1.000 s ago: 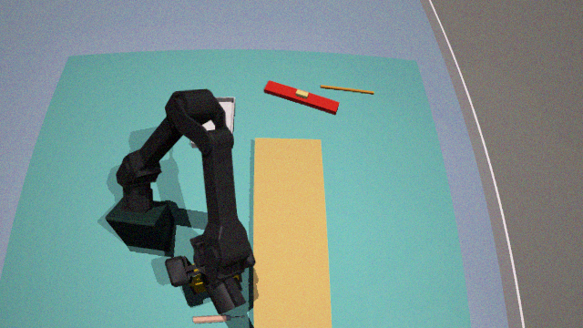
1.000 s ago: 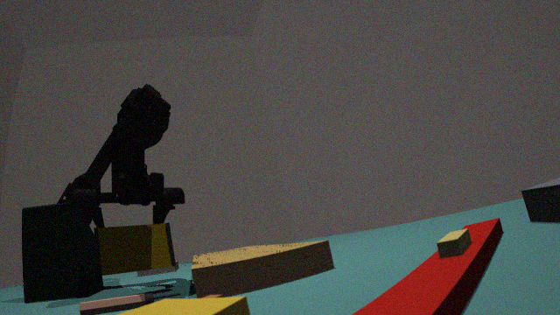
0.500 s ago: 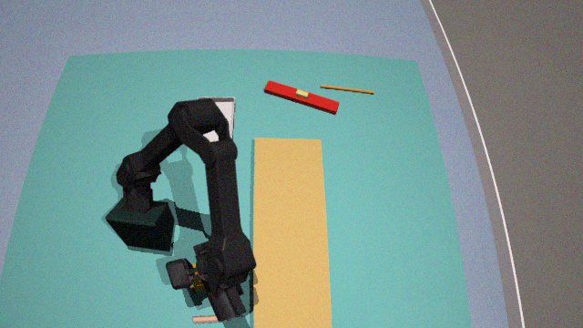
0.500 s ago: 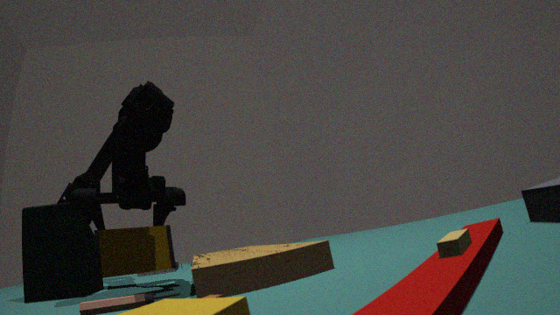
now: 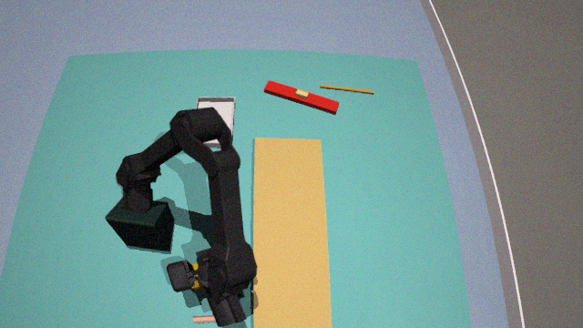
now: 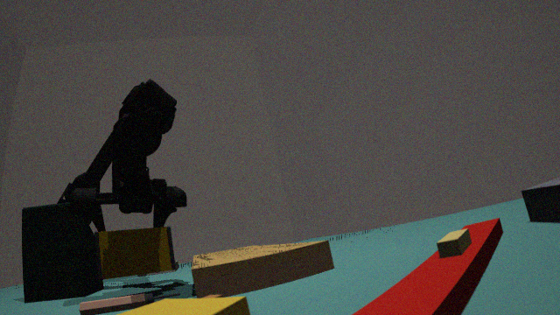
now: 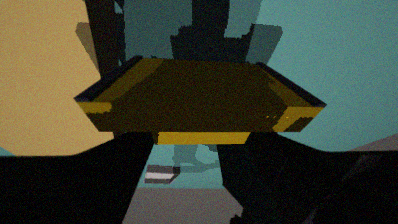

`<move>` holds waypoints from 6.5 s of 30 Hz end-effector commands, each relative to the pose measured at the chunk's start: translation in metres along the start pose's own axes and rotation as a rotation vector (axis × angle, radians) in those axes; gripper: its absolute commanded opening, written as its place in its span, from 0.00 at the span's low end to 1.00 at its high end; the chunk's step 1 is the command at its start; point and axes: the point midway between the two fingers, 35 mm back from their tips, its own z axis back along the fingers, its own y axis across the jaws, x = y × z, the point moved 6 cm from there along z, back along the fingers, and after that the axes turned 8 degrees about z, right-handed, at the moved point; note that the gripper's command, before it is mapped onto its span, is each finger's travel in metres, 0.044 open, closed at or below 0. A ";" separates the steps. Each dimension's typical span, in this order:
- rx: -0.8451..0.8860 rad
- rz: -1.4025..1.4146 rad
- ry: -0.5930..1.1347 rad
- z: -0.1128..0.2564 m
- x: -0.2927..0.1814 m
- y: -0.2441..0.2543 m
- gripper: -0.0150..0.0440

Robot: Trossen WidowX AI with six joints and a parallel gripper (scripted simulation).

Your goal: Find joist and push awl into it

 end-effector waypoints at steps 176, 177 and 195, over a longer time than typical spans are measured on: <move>0.019 0.017 0.178 -0.026 0.030 0.000 0.90; 0.019 0.017 0.178 -0.026 0.030 0.000 0.90; 0.019 0.017 0.178 -0.025 0.033 0.000 0.90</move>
